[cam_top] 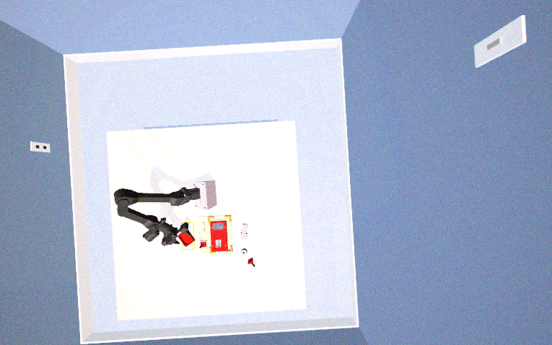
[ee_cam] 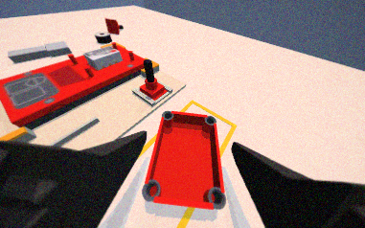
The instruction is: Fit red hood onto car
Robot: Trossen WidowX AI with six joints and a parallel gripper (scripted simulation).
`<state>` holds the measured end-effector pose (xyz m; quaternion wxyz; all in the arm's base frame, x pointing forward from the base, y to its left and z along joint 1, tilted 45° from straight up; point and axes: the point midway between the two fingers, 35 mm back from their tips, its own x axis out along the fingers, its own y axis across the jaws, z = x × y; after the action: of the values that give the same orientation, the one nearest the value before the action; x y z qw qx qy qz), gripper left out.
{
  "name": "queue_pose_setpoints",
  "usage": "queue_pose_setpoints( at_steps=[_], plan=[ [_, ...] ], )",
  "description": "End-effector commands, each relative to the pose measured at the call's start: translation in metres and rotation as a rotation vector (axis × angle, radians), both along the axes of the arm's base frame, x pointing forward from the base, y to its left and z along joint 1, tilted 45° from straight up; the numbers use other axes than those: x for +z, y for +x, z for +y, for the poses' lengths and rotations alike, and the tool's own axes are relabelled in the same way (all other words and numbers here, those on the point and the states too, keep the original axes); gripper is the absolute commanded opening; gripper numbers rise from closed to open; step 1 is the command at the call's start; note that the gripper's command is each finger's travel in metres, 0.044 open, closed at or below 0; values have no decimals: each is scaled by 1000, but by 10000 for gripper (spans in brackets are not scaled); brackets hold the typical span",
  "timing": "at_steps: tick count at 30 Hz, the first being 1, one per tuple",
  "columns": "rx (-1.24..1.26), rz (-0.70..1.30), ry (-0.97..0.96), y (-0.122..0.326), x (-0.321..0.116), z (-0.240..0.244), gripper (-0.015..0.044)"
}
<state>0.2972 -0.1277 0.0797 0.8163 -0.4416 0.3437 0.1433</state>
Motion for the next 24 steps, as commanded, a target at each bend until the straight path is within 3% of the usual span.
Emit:
queue_pose_setpoints(
  at_steps=[1, 24],
  plan=[
    [4, 1, 1, 0, -3, -1, 440],
    [5, 2, 0, 1, -11, -9, 440]
  ],
)
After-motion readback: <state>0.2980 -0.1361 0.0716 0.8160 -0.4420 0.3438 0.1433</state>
